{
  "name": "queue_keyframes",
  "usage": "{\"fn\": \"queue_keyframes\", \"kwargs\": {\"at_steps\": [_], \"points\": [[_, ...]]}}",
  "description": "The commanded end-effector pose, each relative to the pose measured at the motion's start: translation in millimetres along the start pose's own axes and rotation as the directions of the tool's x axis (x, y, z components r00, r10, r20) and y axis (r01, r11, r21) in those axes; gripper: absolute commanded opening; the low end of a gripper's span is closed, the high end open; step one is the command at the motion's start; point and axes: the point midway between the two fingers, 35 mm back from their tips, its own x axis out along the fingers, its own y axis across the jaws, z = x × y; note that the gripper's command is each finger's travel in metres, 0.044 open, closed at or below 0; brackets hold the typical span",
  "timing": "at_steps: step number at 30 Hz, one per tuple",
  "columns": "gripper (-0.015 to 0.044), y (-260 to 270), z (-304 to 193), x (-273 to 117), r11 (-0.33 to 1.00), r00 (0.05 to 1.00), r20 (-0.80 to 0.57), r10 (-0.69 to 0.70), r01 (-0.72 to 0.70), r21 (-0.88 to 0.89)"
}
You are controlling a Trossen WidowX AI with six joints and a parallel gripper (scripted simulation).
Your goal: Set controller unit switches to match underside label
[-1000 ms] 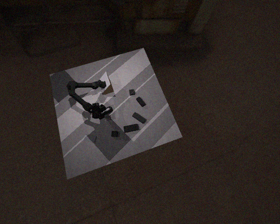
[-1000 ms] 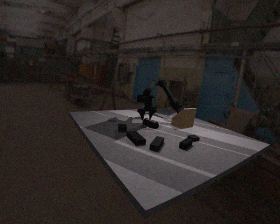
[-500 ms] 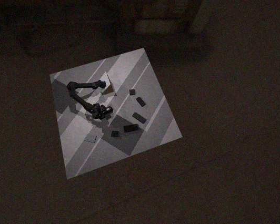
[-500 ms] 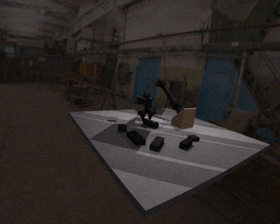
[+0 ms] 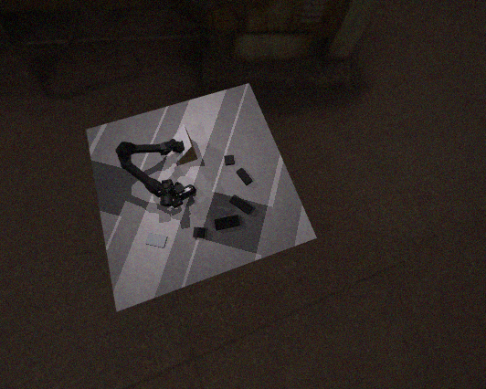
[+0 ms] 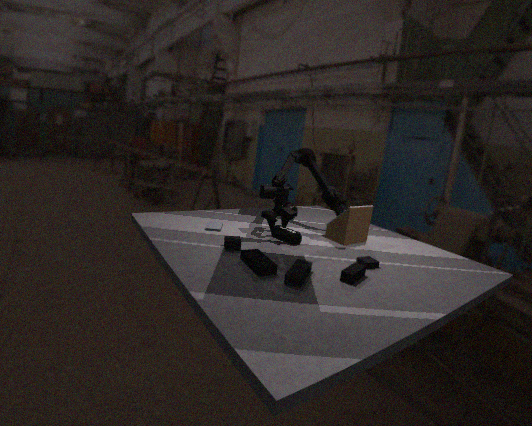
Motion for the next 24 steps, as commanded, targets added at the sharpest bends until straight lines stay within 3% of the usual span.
{"fn": "queue_keyframes", "kwargs": {"at_steps": [1, 24], "points": [[0.0327, 0, 0, -1, 1.0, 1.0, -0.001, 0.0, 0.0, -0.002], [0.0336, 0, 6, -19, 1.0, 1.0, 0.0, 0.0, 0.0, -0.002]]}}
